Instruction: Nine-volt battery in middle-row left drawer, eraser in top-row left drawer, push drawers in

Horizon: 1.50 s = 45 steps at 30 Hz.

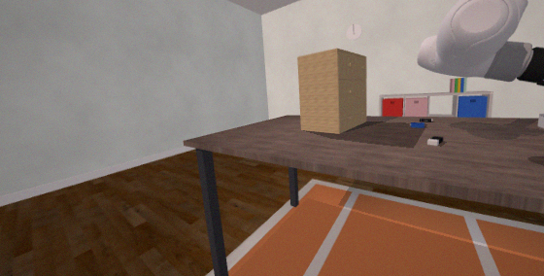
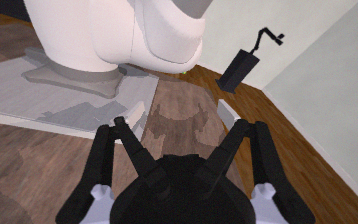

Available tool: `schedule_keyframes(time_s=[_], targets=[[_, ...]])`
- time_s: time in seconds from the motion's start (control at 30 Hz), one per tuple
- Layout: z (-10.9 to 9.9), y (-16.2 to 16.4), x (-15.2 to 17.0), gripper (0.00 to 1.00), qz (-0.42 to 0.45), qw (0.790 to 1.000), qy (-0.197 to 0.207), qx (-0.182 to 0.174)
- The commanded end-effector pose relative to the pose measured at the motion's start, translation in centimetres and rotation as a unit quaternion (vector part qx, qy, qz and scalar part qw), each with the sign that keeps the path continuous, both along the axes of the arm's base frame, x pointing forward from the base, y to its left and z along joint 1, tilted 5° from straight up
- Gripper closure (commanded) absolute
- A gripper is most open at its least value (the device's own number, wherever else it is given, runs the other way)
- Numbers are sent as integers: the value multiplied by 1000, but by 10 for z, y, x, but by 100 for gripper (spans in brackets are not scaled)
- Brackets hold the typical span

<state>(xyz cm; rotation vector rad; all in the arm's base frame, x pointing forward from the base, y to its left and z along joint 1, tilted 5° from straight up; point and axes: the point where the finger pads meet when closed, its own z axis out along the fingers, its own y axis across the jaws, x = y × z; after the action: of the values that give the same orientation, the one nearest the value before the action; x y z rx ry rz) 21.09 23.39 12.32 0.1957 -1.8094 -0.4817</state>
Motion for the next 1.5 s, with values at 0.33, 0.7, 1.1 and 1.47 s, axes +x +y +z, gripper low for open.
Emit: schedule_keyframes(time_s=[0.33,0.7,1.1,1.47], targets=[[25,-58,185,0,-28,963,-253,-85],[135,-139,333,0,-92,869,-454,-174],[227,-194,394,0,-135,794,-549,-223],[227,-194,394,0,-131,795,-550,-220]])
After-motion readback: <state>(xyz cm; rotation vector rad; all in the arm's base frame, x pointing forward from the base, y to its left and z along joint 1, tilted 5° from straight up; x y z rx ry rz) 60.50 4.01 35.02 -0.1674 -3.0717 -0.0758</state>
